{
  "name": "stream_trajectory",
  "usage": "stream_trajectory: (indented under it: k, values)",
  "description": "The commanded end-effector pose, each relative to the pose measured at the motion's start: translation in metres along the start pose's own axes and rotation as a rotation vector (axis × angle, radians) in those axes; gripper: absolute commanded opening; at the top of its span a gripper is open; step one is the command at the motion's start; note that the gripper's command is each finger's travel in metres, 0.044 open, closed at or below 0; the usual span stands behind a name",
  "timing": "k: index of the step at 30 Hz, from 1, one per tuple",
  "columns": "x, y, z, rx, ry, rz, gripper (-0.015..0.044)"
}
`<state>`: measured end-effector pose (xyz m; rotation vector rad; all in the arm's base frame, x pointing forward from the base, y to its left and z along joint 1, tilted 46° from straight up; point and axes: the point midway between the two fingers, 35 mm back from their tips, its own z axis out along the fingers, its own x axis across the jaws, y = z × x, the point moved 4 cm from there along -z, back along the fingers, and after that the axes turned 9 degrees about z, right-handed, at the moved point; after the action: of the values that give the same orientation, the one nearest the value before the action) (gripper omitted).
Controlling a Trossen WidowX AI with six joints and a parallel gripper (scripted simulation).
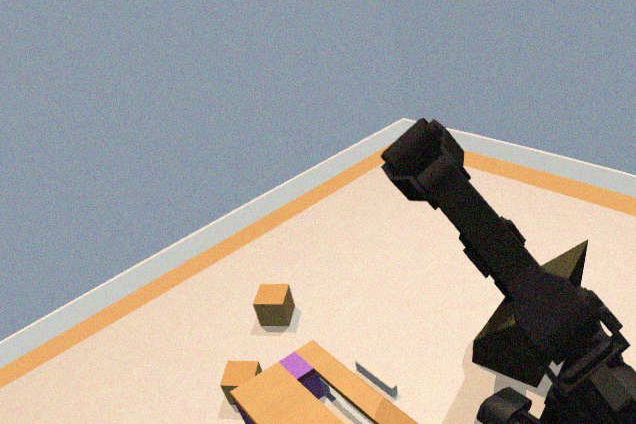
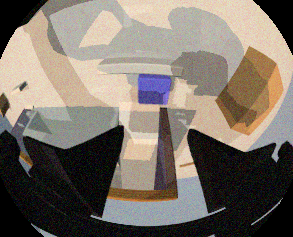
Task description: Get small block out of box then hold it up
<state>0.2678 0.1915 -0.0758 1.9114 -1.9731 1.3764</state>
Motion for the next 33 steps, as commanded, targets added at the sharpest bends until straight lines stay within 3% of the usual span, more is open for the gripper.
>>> stream_trajectory:
  k: [1,33]
  values:
    - [0.003,0.006,0.010,-0.002,0.014,-0.015,0.0285]
    - [0.007,0.025,0.057,-0.001,0.017,-0.016,0.0285]
